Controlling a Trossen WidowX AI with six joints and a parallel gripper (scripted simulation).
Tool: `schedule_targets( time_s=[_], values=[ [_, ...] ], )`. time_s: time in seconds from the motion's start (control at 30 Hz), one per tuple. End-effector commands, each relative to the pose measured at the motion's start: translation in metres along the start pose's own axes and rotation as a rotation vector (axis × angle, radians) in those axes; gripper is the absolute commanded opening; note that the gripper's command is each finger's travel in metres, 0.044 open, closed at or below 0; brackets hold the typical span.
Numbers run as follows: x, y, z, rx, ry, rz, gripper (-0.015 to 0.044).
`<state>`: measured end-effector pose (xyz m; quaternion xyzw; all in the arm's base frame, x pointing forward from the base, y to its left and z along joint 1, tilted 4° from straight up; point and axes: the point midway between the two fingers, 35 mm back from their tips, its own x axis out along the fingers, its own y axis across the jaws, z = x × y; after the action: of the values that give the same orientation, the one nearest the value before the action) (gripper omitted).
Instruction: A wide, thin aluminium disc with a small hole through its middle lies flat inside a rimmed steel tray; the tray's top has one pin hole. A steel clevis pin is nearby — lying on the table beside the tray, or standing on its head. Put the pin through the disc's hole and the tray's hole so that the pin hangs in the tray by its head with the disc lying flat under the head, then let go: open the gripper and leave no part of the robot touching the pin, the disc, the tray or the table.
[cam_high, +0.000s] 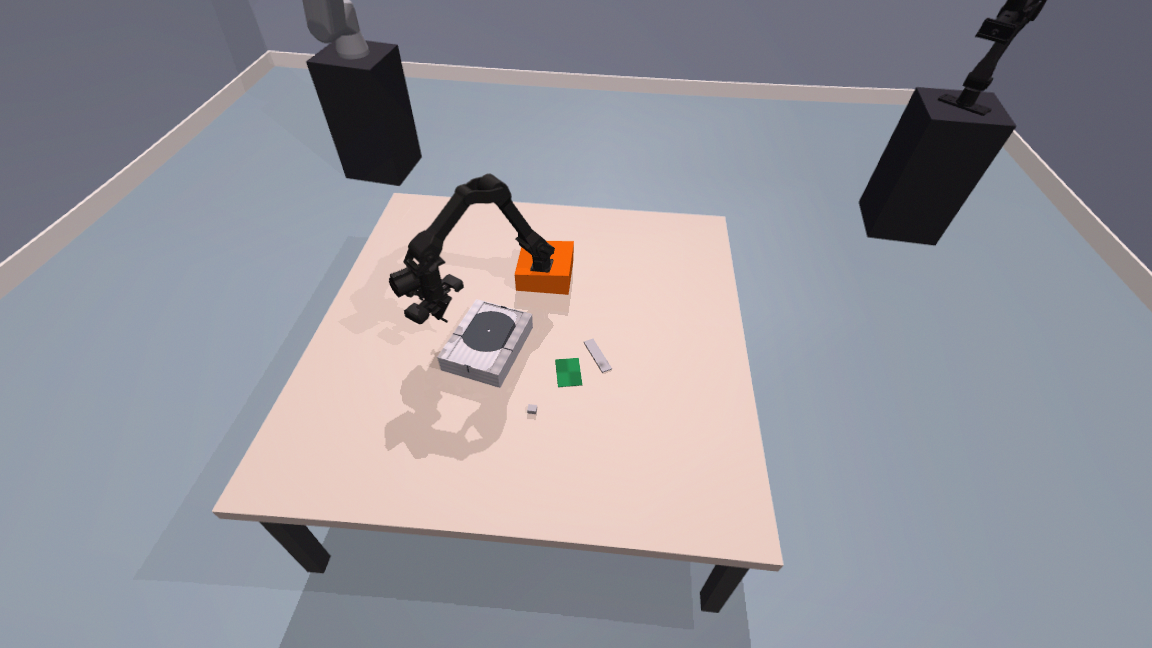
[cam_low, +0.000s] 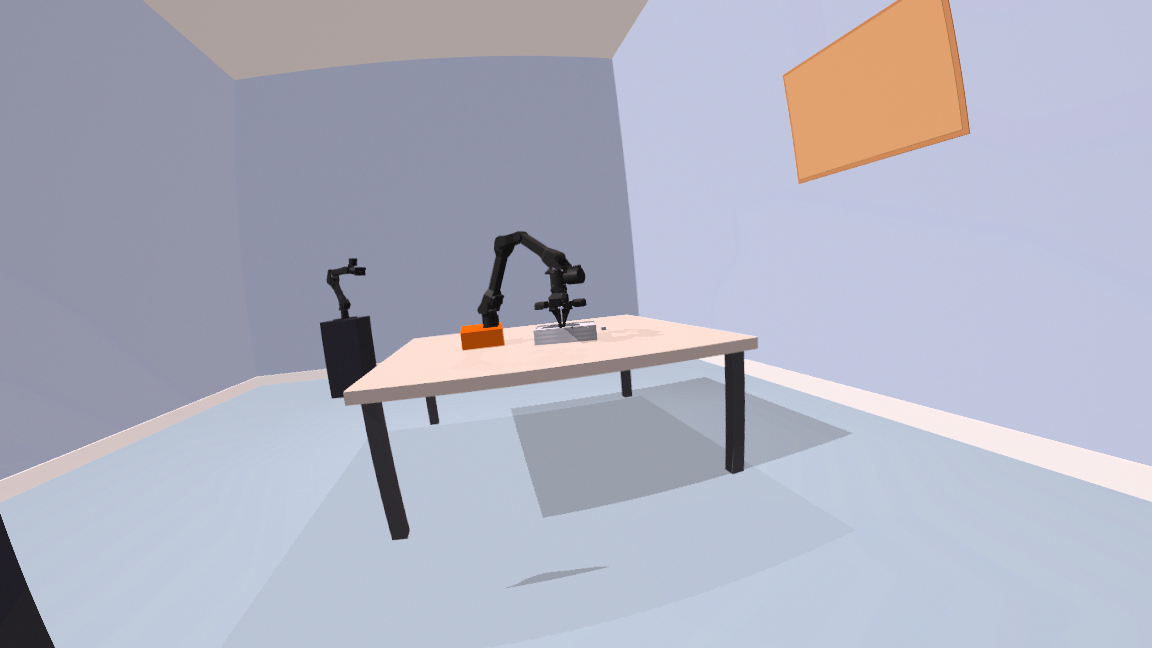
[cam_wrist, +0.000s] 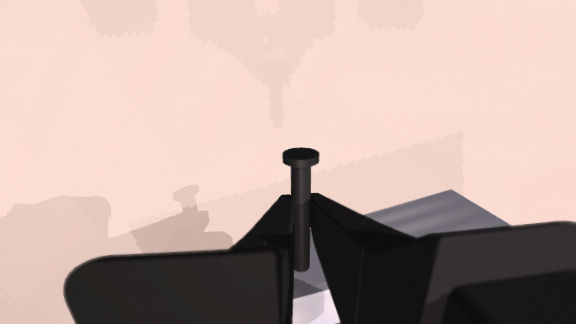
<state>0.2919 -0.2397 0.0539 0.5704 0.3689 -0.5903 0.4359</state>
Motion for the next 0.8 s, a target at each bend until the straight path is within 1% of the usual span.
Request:
schedule_targets(
  time_s=[0.0,0.5,0.77],
  values=[
    [-0.0003,0.0003,0.0006,0.168,0.004,-0.001,0.0],
    [-0.0009,0.001,0.004,0.683,0.004,-0.001,0.0],
    [-0.0009,0.001,0.0041,0.706,0.004,-0.001,0.0]
  ],
)
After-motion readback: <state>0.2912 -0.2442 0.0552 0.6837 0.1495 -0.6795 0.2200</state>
